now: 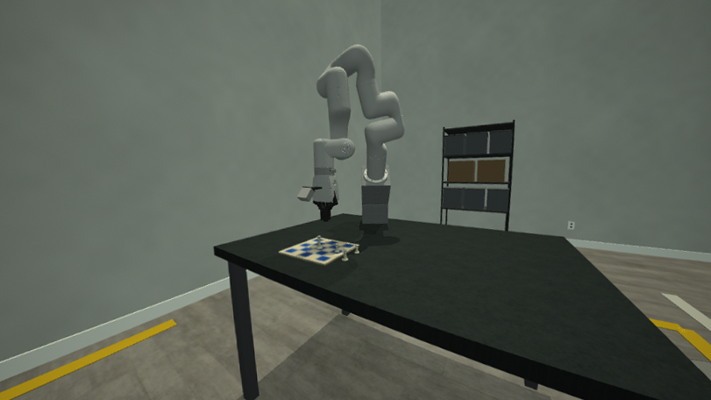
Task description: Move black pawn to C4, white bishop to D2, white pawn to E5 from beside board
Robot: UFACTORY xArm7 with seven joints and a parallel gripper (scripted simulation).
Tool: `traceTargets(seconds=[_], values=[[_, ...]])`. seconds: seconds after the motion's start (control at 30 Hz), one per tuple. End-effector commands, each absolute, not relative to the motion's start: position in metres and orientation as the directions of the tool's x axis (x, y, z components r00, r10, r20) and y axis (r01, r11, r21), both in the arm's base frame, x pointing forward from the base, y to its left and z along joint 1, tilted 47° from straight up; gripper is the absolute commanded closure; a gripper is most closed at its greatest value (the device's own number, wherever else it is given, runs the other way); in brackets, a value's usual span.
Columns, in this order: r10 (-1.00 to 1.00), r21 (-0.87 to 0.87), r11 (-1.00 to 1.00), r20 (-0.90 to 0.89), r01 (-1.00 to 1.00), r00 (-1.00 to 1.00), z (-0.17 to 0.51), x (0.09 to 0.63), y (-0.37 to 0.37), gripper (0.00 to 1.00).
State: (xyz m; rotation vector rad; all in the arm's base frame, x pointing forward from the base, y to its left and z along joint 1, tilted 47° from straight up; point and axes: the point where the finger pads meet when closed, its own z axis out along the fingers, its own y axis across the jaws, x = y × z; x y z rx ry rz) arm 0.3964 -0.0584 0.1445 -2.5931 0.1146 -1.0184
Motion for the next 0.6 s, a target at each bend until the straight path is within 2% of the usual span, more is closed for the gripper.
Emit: traceTargets(seconds=[0.0,0.57], values=[[-0.201,-0.351,-0.935,0.645,0.052,0.737,0.141,0.4,-0.057,1.0],[-0.201,-0.351,-0.935,0.645,0.052,0.737,0.1,0.441,-0.039,1.0]])
